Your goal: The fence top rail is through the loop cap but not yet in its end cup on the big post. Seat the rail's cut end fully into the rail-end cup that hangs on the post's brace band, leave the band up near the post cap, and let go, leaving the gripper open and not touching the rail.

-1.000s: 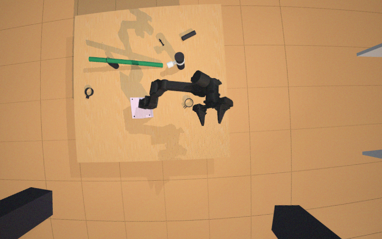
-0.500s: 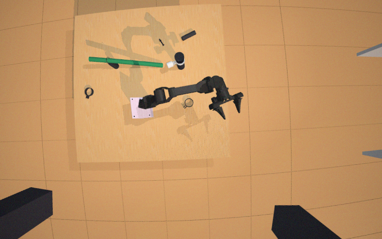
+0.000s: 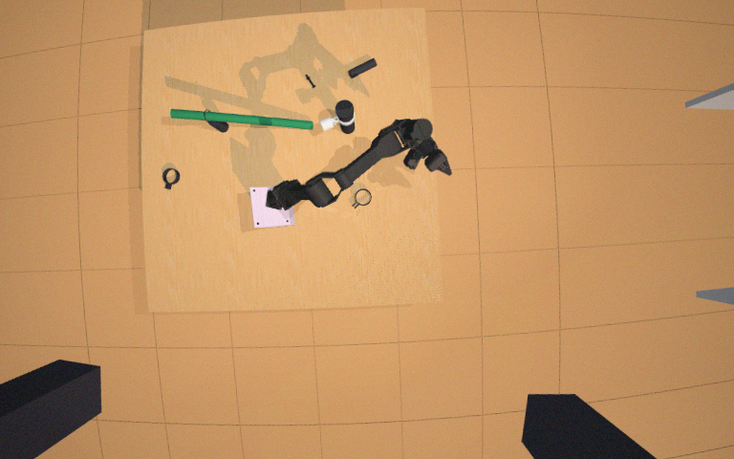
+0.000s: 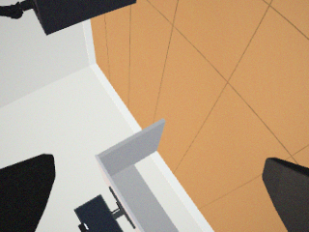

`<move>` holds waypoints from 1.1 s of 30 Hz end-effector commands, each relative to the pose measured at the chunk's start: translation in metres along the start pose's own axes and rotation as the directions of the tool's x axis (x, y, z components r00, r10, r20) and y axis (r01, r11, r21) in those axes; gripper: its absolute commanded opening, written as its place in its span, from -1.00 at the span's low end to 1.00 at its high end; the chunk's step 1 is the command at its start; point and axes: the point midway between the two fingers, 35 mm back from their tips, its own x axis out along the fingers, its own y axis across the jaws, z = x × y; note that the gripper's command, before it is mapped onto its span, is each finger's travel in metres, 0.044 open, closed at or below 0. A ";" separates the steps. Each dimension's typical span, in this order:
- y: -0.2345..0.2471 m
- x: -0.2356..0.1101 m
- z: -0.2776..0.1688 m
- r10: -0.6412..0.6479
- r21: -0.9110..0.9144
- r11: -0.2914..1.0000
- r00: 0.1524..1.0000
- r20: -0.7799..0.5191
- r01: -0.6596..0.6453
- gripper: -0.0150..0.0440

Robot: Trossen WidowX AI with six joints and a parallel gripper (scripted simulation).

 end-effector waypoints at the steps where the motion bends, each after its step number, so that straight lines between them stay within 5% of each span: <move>1: -0.044 -0.023 -0.011 -0.134 -0.223 0.968 0.989 -0.069 0.116 1.00; 9: -0.137 -0.109 -0.024 -0.446 -0.711 0.680 0.871 -0.207 0.178 1.00; 17: -0.197 -0.223 -0.015 -0.707 -0.947 0.308 0.644 -0.292 -0.091 1.00; 25: -0.227 -0.336 0.029 -0.876 -0.867 0.049 0.396 -0.276 -0.495 1.00; 33: -0.232 -0.429 0.107 -0.962 -0.517 -0.082 0.204 -0.183 -0.852 1.00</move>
